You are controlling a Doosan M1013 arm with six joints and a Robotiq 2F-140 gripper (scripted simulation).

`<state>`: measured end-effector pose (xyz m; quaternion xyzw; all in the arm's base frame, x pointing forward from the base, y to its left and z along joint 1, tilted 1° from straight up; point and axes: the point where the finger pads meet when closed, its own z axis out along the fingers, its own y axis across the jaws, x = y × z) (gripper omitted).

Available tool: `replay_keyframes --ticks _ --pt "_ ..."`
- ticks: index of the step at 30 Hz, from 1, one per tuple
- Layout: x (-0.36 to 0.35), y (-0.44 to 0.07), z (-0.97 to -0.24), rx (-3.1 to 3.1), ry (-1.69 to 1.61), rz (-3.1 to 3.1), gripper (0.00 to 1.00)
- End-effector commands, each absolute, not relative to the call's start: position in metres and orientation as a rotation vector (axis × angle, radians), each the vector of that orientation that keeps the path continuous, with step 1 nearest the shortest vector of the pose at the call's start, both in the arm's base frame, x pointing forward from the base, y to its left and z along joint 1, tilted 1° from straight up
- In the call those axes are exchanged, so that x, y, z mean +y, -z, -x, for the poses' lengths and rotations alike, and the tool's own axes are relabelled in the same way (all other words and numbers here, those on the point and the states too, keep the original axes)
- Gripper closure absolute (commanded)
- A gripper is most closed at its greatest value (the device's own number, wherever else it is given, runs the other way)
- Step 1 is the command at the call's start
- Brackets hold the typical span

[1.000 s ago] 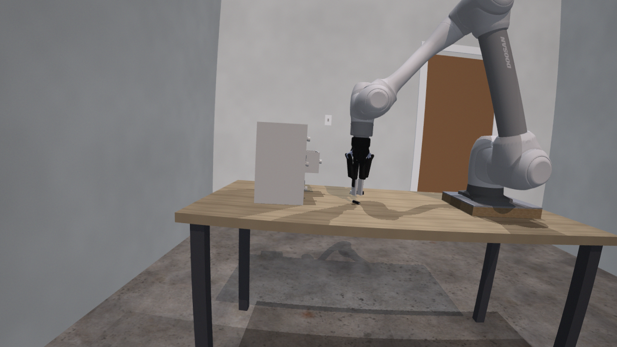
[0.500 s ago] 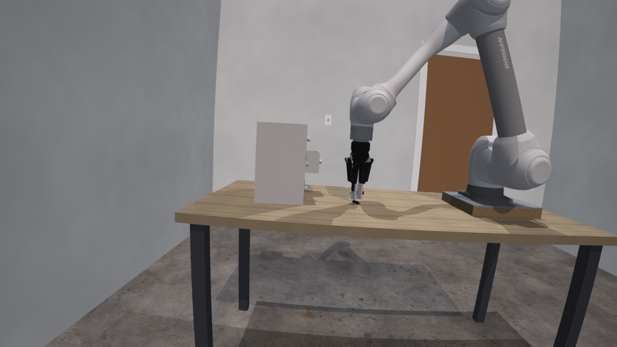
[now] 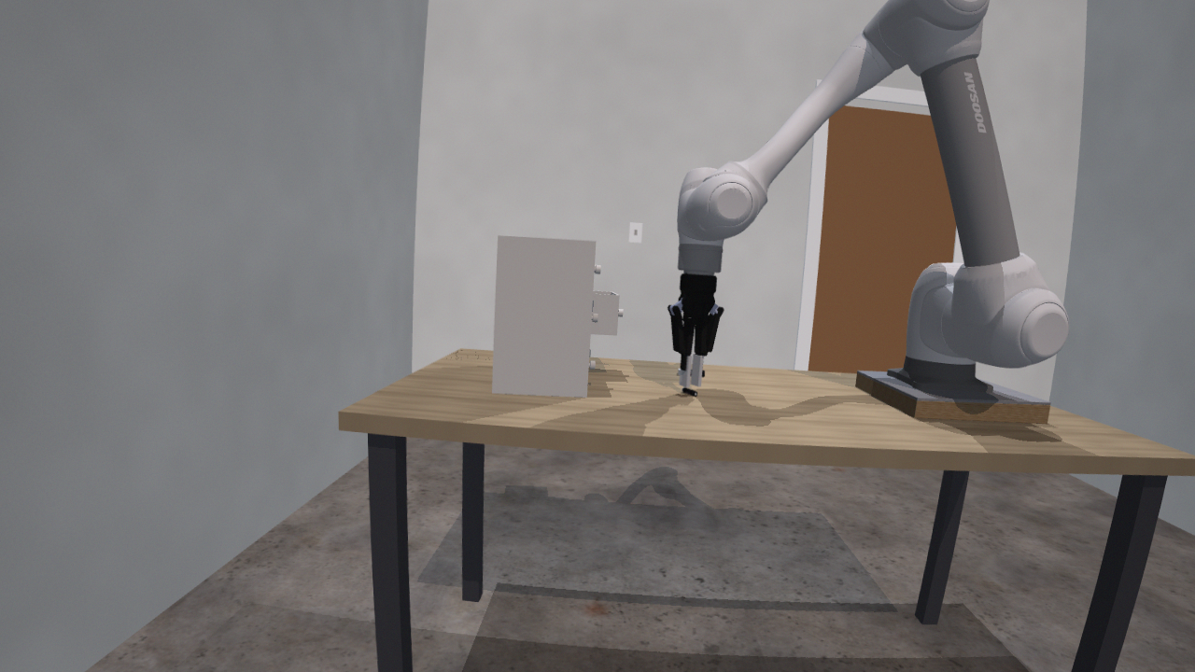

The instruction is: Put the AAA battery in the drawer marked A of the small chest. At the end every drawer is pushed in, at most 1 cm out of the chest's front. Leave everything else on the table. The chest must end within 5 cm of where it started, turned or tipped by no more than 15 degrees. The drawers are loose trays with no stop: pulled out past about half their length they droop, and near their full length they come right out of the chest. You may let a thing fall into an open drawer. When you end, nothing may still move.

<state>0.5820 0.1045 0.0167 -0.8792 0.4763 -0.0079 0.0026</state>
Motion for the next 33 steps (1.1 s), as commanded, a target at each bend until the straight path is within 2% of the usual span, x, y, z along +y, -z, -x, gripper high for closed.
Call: replay_keyframes --ticks 1,33 --pt "0.105 -0.017 -0.582 1.494 0.025 2.757 0.85" --pt "0.105 0.0 -0.582 1.494 0.025 2.757 0.85"
